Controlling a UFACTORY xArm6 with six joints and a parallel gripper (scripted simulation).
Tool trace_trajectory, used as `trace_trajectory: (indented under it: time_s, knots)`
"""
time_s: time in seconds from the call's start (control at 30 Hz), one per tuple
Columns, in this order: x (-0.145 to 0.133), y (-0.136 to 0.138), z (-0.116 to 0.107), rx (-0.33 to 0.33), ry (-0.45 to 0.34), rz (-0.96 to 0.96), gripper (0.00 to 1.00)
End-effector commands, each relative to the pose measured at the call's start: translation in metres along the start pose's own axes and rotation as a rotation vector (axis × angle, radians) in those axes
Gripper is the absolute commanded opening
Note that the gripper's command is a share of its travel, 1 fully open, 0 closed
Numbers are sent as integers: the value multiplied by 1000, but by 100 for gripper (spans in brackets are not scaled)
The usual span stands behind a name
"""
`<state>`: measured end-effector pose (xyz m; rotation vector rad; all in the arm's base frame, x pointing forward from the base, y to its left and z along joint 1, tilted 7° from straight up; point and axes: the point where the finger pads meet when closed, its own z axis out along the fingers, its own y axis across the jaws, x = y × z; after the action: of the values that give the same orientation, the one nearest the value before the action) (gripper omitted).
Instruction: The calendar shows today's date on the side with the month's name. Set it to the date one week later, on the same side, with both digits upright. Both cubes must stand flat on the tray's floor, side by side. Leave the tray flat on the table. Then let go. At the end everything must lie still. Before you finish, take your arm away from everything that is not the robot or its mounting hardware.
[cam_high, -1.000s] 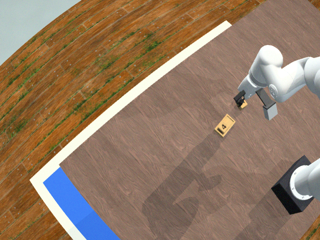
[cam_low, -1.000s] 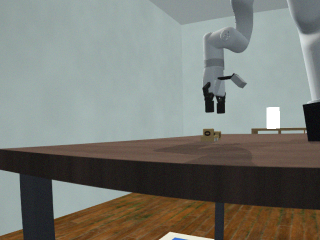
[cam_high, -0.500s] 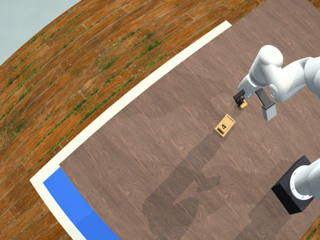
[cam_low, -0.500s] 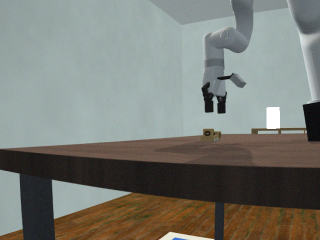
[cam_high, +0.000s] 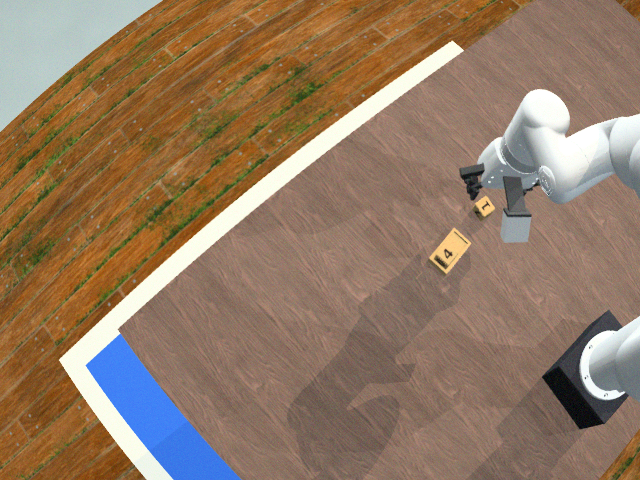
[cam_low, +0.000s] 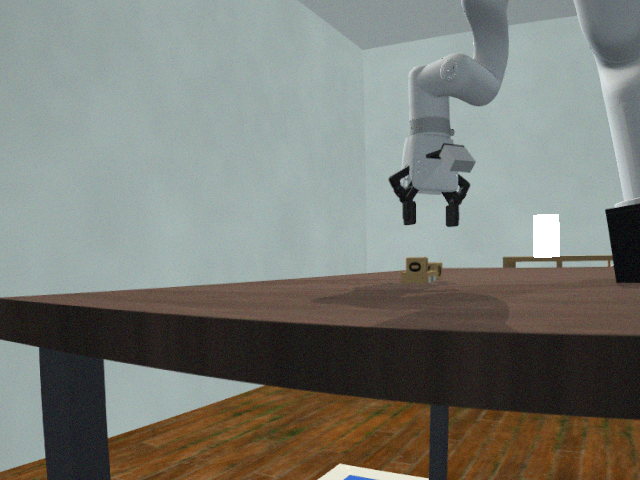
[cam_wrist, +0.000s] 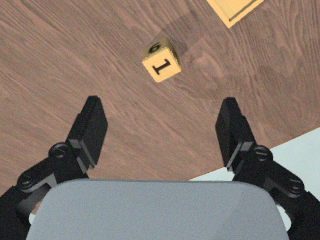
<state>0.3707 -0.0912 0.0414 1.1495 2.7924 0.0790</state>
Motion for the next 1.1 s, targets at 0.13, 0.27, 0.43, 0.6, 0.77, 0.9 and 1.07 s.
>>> trace_trajectory:
  time_s: [0.13,0.27,0.43,0.6,0.77,0.9,1.07]
  knots:
    - [-1,0,-1,17,-14,281,100]
    - [-1,0,-1,16,-15,426,100]
    - [-1,0,-2,15,-17,609,100]
    - [-1,0,-2,13,-18,745,100]
    - [-1,-1,-2,12,-19,941,100]
    - [-1,-1,-2,11,-20,1023,100]
    - [-1,-1,-2,11,-20,1032,47]
